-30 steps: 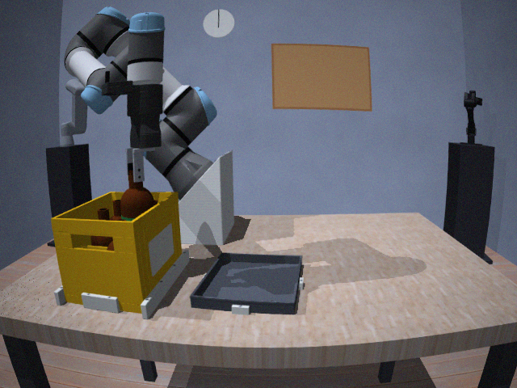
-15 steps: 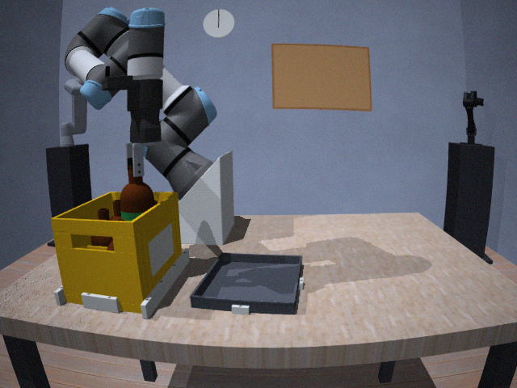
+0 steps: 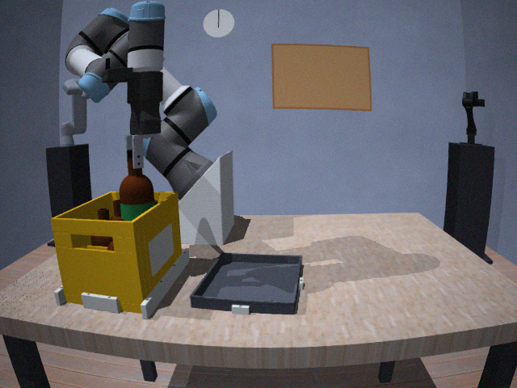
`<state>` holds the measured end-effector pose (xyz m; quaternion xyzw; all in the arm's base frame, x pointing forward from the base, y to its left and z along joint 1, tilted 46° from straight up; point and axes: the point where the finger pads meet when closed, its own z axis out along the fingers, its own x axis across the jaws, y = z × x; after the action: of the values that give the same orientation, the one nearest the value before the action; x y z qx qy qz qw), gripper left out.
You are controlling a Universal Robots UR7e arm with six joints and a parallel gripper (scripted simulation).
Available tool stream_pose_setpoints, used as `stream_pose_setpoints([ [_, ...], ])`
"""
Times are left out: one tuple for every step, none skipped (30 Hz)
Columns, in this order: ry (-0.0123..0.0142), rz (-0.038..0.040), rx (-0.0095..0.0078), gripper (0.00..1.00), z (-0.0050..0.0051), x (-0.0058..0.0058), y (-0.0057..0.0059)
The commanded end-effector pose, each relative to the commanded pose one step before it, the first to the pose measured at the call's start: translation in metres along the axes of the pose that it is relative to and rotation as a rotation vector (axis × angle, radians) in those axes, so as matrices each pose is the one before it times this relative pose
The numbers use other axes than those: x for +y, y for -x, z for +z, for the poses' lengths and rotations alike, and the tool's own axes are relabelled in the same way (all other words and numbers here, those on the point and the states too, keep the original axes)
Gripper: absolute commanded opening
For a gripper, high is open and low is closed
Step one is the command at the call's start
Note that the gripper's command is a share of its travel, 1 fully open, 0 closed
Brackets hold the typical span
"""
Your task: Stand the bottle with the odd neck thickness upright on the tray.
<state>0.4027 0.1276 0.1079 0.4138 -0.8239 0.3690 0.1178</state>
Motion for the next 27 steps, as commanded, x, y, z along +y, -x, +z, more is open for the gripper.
stream_pose_setpoints([
  [-0.00037, 0.00050, -0.00065, 0.00, -0.00395, -0.00016, 0.00017],
  [0.00000, 0.00000, 0.00000, 0.00, -0.00095, 0.00000, 0.00000],
  [0.00000, 0.00000, 0.00000, 0.00, -0.00090, 0.00000, 0.00000],
  [0.00000, 0.00000, 0.00000, 0.00, -0.00085, 0.00000, 0.00000],
  [0.00000, 0.00000, 0.00000, 0.00, -0.00079, 0.00000, 0.00000],
  [0.00000, 0.00000, 0.00000, 0.00, -0.00073, 0.00000, 0.00000],
  [0.00000, 0.00000, 0.00000, 0.00, -0.00067, 0.00000, 0.00000],
  [0.00000, 0.00000, 0.00000, 0.00, -0.00061, 0.00000, 0.00000],
  [0.00000, 0.00000, 0.00000, 0.00, -0.00054, 0.00000, 0.00000],
  [0.00000, 0.00000, 0.00000, 0.00, -0.00048, 0.00000, 0.00000],
  [0.00000, 0.00000, 0.00000, 0.00, -0.00041, 0.00000, 0.00000],
  [0.00000, 0.00000, 0.00000, 0.00, -0.00035, 0.00000, 0.00000],
  [0.00000, 0.00000, 0.00000, 0.00, -0.00029, 0.00000, 0.00000],
  [0.00000, 0.00000, 0.00000, 0.00, -0.00024, 0.00000, 0.00000],
  [0.00000, 0.00000, 0.00000, 0.00, 0.00000, 0.00000, 0.00000],
  [0.00000, 0.00000, 0.00000, 0.00, 0.00000, 0.00000, 0.00000],
  [0.00000, 0.00000, 0.00000, 0.00, -0.00019, 0.00000, 0.00000],
  [0.00000, 0.00000, 0.00000, 0.00, -0.00014, 0.00000, 0.00000],
  [0.00000, 0.00000, 0.00000, 0.00, -0.00010, 0.00000, 0.00000],
  [0.00000, 0.00000, 0.00000, 0.00, -0.00006, 0.00000, 0.00000],
  [0.00000, 0.00000, 0.00000, 0.00, -0.00003, 0.00000, 0.00000],
  [0.00000, 0.00000, 0.00000, 0.00, -0.00001, 0.00000, 0.00000],
  [0.00000, 0.00000, 0.00000, 0.00, 0.00000, 0.00000, 0.00000],
  [0.00000, 0.00000, 0.00000, 0.00, 0.00000, 0.00000, 0.00000],
  [0.00000, 0.00000, 0.00000, 0.00, 0.00000, 0.00000, 0.00000],
  [0.00000, 0.00000, 0.00000, 0.00, 0.00000, 0.00000, 0.00000],
  [0.00000, 0.00000, 0.00000, 0.00, 0.00000, 0.00000, 0.00000],
])
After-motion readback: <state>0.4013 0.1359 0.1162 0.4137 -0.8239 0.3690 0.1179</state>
